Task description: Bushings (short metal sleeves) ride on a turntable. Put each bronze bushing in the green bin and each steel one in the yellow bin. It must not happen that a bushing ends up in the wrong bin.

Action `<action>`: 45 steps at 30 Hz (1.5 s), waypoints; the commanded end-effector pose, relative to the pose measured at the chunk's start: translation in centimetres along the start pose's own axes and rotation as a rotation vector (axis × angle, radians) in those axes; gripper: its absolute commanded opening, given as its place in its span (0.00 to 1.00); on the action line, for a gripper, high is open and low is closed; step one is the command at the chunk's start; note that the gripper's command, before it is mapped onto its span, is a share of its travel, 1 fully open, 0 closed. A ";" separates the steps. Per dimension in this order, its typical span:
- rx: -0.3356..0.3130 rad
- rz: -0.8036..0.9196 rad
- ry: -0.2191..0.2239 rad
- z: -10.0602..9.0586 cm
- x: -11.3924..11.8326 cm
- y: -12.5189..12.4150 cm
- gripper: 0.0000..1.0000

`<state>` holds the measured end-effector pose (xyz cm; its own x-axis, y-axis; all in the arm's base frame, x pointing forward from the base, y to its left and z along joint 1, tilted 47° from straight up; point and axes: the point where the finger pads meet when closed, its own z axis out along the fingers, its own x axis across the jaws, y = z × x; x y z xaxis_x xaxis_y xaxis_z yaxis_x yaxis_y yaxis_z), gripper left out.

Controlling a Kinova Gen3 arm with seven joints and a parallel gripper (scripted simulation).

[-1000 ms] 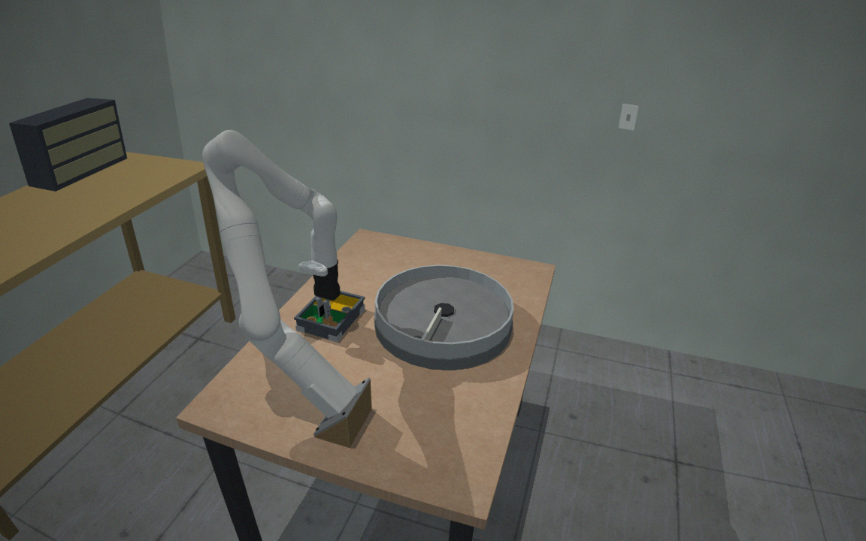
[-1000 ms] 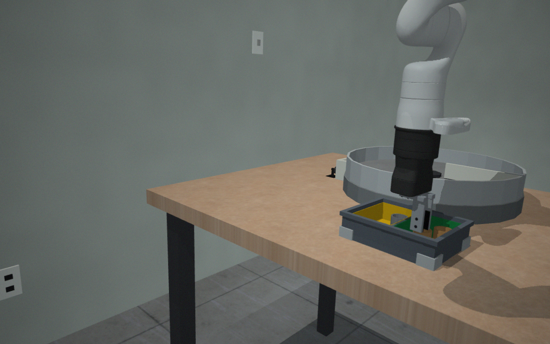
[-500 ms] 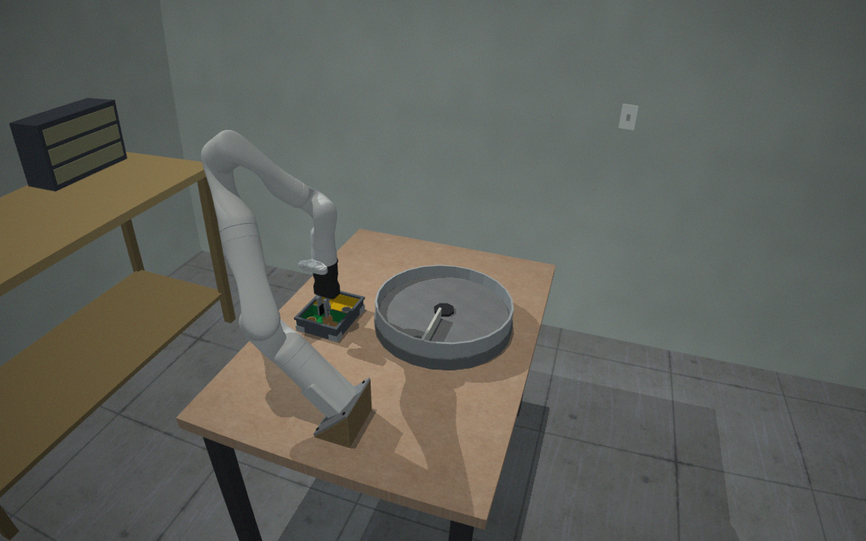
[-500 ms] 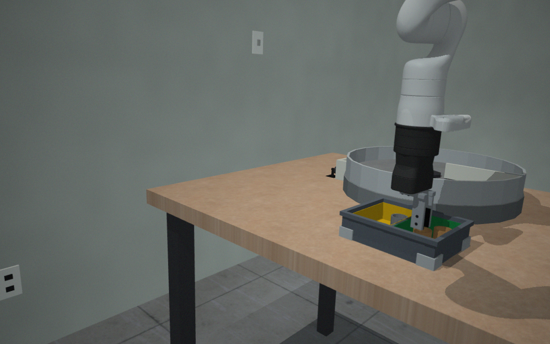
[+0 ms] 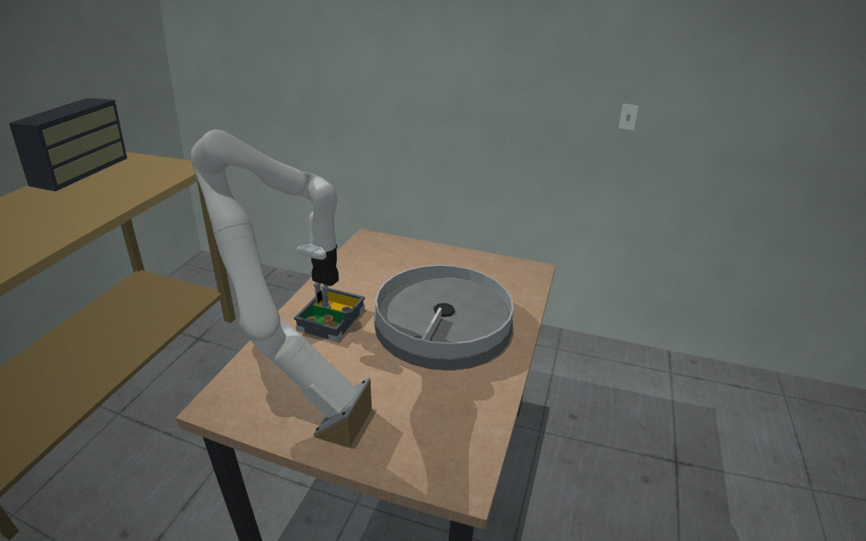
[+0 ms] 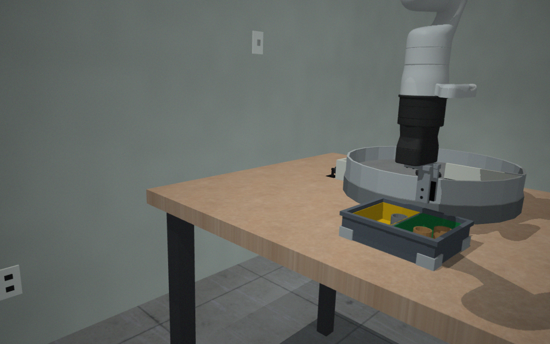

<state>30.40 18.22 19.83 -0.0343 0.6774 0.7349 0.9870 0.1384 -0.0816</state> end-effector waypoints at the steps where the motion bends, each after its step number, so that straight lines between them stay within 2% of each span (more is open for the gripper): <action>1: -0.019 -0.002 -0.005 -0.7 0.0 0.4 0.42; 6: -0.019 -0.002 -0.005 -6.2 0.0 0.3 0.42; 45: -0.018 -0.002 -0.004 -6.1 0.0 0.3 0.42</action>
<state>31.66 13.87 23.92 -0.0366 0.6800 0.7323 0.9894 0.1276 -0.0690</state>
